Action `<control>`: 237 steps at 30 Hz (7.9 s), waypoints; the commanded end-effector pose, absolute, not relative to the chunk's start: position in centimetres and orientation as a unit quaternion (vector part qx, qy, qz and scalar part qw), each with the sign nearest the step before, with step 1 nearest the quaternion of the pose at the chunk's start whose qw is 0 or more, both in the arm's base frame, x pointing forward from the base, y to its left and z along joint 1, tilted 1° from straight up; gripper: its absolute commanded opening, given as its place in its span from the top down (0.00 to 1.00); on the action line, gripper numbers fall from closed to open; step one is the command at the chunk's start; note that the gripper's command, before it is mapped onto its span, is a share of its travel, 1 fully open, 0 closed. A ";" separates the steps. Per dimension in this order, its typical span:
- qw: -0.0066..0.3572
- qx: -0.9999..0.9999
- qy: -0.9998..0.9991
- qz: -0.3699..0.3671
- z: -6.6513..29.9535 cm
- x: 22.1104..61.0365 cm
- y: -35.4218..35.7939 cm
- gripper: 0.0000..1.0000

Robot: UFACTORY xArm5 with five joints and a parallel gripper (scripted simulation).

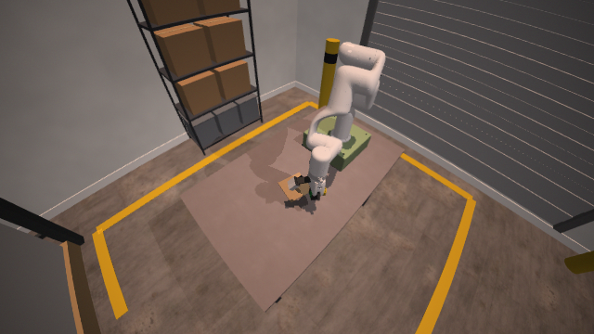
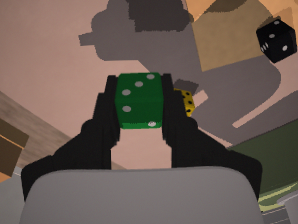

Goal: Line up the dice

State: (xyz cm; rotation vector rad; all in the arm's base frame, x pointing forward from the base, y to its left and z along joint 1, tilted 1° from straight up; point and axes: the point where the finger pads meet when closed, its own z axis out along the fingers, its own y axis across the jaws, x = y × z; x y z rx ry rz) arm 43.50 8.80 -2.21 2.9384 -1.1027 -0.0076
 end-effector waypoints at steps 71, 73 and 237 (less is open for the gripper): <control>0.000 0.999 -0.046 -0.005 -1.9 40.6 -3.7 0.73; 0.000 0.999 -0.046 -0.005 -2.8 40.6 -3.7 0.73; 0.000 0.999 -0.046 -0.005 -7.9 40.6 -3.7 0.73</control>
